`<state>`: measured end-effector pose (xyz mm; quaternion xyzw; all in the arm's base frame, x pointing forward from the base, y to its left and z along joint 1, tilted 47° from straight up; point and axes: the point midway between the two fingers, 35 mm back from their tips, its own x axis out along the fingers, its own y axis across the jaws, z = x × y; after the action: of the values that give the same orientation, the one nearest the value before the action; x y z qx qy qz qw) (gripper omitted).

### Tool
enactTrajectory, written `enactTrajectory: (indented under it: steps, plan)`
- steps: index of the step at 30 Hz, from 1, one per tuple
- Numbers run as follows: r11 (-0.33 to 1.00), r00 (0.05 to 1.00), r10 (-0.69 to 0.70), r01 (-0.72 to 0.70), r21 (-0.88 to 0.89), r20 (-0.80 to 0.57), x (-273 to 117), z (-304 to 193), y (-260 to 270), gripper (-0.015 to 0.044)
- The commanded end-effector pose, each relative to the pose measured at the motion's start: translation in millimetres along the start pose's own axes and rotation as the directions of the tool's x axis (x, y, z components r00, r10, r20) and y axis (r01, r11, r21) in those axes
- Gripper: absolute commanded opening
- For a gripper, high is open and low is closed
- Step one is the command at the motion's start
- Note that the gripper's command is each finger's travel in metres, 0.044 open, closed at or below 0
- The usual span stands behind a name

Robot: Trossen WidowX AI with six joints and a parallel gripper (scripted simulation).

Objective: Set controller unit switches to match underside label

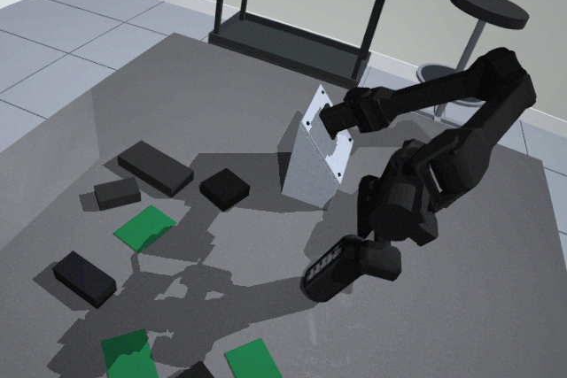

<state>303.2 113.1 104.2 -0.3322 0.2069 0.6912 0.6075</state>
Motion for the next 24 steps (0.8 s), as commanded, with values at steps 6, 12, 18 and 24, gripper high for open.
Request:
enactTrajectory:
  steps: [6,12,18,24]
  plan:
    - [1.000,0.999,0.010,-0.010,0.000,0.030,5.3,9.7,1.1,0.0338]
    - [1.000,0.999,0.010,-0.010,-0.001,0.037,6.7,14.1,1.1,0.0338]
    - [1.000,0.999,0.010,-0.010,-0.001,0.037,8.3,18.6,1.1,0.0338]
    - [1.000,0.999,0.010,-0.010,-0.001,0.038,10.0,23.1,1.1,0.0338]
